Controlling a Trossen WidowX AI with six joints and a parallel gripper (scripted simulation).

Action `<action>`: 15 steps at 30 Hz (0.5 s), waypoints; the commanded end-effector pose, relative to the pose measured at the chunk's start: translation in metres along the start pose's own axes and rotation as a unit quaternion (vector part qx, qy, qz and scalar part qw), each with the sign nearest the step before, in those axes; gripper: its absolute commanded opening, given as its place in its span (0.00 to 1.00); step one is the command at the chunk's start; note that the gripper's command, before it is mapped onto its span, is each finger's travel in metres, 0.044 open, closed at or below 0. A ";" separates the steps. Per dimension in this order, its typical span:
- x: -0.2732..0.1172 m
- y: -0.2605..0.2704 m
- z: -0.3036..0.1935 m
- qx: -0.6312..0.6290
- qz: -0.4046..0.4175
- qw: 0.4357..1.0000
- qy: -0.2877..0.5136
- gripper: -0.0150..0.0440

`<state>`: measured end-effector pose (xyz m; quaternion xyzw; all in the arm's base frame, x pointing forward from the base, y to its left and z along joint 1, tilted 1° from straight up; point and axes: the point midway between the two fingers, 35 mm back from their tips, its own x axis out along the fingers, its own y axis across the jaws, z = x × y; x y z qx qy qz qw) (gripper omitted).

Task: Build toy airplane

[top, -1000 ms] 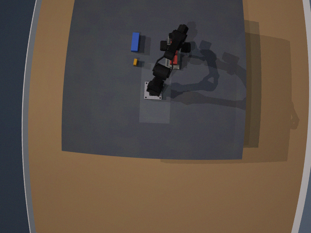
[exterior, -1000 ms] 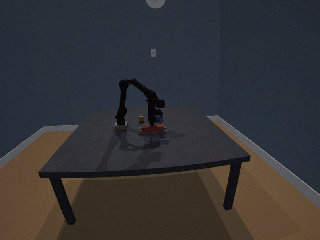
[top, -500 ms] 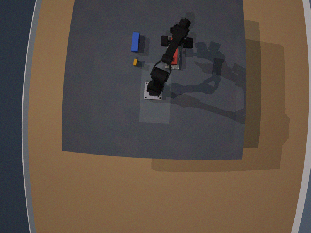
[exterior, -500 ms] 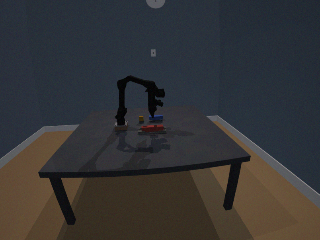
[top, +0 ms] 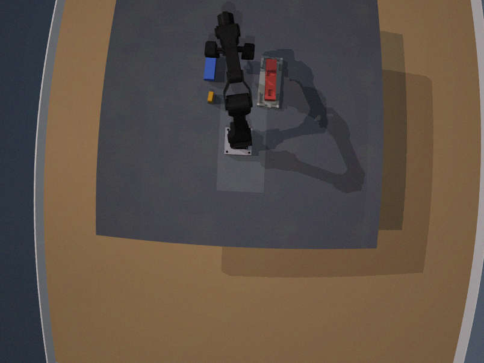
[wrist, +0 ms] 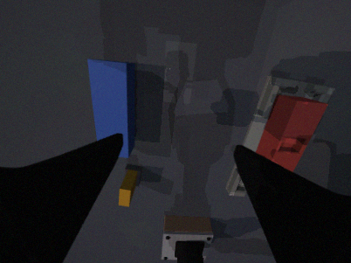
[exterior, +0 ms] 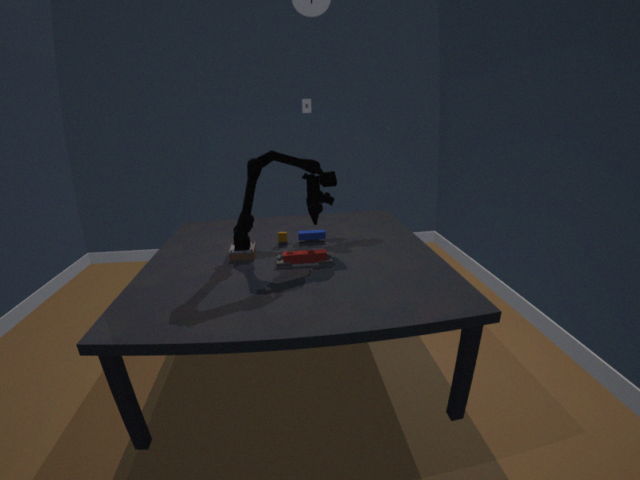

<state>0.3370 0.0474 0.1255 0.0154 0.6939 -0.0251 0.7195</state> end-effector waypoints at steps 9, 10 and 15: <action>0.010 0.088 -0.012 0.002 0.003 1.000 0.003 1.00; 0.016 0.088 -0.012 0.002 0.003 1.000 0.003 1.00; 0.043 0.088 -0.013 0.002 0.003 1.000 0.003 1.00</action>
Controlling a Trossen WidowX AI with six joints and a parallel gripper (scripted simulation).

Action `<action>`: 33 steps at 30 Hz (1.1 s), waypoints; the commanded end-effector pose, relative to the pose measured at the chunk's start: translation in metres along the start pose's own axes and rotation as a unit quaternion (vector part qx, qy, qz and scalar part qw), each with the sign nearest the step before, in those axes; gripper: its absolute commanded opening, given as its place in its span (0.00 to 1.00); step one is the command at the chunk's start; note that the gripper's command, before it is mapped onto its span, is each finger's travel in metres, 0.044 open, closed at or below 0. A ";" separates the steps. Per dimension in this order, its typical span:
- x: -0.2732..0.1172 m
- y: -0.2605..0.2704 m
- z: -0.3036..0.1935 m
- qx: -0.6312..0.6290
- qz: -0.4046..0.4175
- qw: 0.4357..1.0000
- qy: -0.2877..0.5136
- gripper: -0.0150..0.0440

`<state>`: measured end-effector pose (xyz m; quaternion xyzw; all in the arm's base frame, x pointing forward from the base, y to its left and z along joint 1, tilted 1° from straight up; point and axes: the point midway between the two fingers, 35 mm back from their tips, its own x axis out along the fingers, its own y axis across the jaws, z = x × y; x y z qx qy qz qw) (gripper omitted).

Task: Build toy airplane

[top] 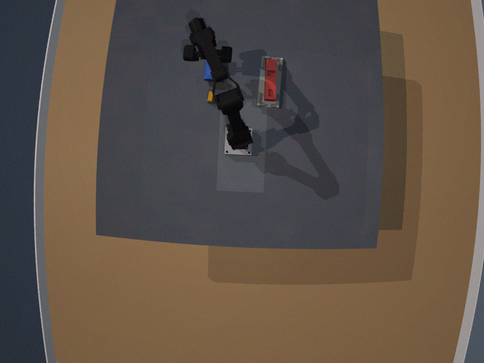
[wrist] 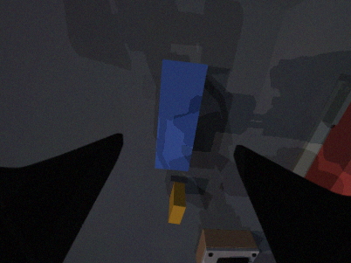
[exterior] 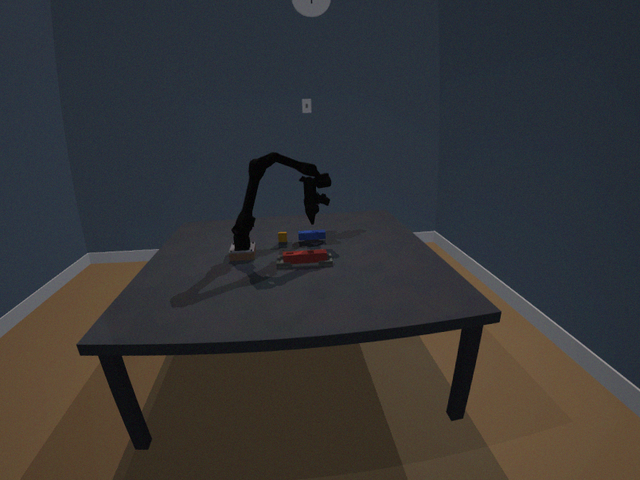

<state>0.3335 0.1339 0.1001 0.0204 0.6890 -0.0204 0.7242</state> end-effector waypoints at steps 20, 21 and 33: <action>0.044 0.002 -0.004 0.002 -0.004 1.000 0.010 1.00; 0.046 0.002 -0.004 0.002 -0.004 1.000 0.010 1.00; 0.065 0.001 -0.004 0.002 -0.004 1.000 0.010 1.00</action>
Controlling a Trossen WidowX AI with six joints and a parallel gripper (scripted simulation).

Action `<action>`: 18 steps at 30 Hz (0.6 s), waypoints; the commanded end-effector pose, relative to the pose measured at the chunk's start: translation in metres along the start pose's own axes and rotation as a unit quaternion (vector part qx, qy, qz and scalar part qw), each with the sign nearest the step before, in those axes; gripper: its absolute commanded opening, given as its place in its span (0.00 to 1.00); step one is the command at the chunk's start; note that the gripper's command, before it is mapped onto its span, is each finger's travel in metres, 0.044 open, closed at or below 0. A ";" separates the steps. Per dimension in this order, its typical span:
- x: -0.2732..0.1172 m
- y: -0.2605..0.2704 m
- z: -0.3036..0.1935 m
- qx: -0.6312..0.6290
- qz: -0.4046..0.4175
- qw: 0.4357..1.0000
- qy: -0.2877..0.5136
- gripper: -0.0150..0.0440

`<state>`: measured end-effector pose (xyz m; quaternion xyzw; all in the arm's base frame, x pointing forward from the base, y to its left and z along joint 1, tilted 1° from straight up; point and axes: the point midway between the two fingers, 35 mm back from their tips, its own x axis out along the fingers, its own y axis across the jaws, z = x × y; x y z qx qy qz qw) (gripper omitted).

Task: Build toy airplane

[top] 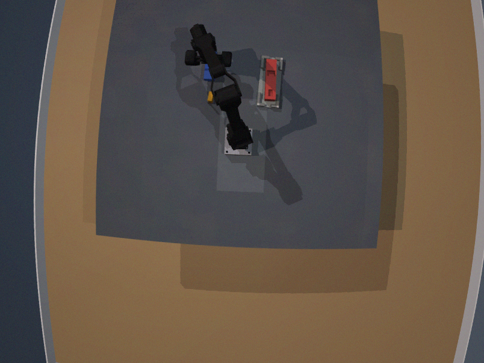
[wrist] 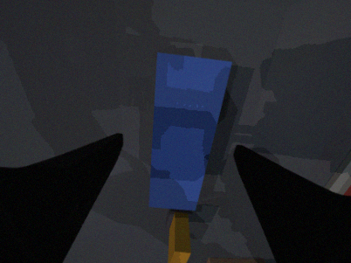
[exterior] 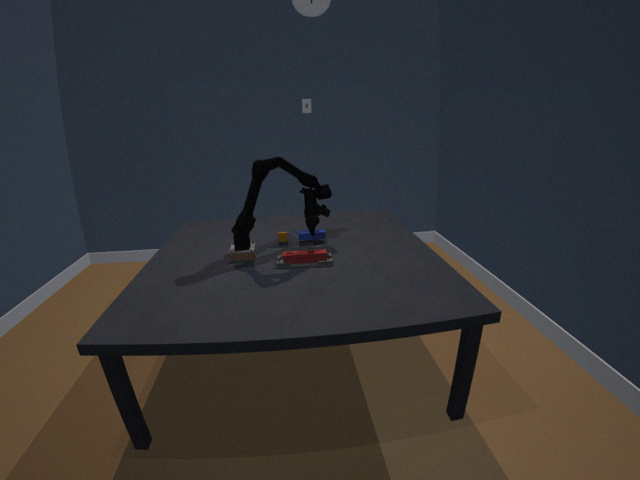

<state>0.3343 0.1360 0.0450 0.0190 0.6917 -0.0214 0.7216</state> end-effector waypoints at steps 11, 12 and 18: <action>0.022 -0.001 -0.003 0.002 -0.002 1.000 0.006 0.96; 0.022 -0.001 -0.003 0.002 -0.002 1.000 0.006 0.91; 0.022 -0.001 -0.003 0.002 -0.002 1.000 0.006 0.64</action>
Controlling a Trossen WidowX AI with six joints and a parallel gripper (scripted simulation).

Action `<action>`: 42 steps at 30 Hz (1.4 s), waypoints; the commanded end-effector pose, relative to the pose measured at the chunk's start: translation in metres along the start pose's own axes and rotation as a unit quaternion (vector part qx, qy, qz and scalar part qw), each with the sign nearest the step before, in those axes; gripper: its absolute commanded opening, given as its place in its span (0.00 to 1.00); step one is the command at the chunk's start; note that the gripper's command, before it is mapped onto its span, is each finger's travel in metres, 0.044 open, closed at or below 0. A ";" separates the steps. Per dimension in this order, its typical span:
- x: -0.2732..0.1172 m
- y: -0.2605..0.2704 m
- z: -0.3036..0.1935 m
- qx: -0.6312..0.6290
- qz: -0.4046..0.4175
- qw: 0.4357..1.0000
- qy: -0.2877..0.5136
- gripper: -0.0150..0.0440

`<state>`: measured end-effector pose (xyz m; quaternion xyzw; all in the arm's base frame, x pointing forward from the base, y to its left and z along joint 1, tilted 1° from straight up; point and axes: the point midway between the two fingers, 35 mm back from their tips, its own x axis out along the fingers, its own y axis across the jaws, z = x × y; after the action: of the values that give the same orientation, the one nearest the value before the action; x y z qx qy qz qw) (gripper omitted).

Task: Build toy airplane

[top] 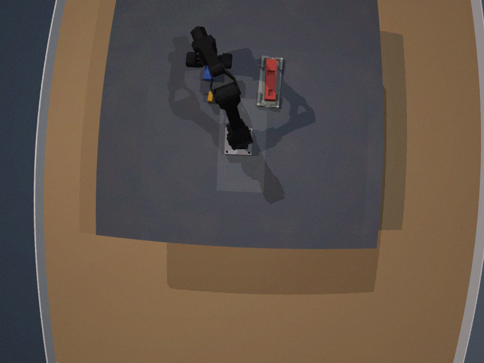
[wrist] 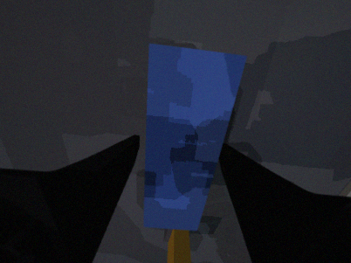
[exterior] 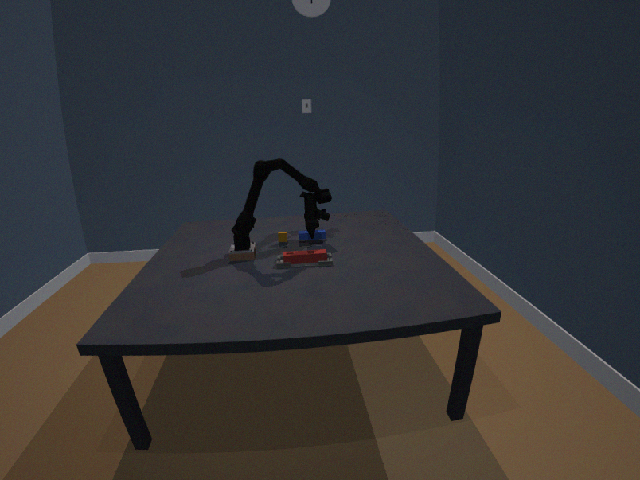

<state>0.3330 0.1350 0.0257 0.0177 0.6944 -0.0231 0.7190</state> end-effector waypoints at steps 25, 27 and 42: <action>-0.031 0.003 0.004 0.002 -0.002 1.000 0.003 0.25; -0.037 0.003 0.004 0.002 -0.002 1.000 0.003 0.25; -0.085 0.003 0.005 0.001 0.000 1.000 0.002 0.25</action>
<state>0.3359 0.1382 0.0959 0.0151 0.6995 -0.0246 0.7140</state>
